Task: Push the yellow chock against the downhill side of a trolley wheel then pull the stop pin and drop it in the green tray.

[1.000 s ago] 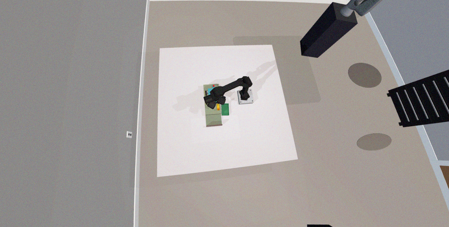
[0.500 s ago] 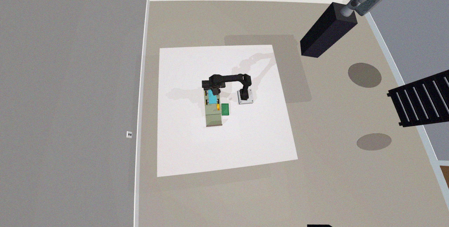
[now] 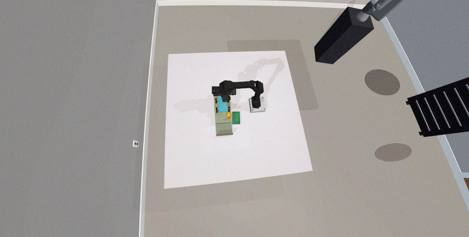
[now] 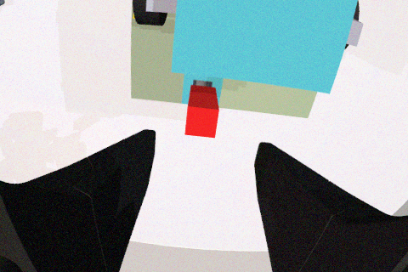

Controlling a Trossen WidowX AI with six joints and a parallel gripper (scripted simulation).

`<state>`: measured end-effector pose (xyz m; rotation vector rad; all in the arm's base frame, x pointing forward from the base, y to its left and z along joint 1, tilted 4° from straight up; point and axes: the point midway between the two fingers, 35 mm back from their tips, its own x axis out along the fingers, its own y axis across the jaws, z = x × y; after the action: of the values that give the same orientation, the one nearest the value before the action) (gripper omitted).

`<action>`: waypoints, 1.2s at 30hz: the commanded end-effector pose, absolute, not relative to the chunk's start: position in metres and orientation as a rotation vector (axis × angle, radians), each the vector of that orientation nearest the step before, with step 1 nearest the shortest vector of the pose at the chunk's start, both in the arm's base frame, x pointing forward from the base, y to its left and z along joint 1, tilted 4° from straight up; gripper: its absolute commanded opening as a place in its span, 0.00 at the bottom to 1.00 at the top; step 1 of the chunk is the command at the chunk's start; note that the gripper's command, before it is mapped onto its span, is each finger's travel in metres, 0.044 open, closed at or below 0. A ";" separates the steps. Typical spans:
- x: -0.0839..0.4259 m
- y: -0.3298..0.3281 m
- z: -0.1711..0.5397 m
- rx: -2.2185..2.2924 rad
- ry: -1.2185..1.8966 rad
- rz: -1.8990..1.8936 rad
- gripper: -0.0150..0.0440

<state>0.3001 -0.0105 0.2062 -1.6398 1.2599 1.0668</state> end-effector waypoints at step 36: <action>0.307 -0.027 0.161 -1.640 1.269 1.067 0.58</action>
<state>0.3079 -0.0251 0.1675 -1.6407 1.2656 1.0581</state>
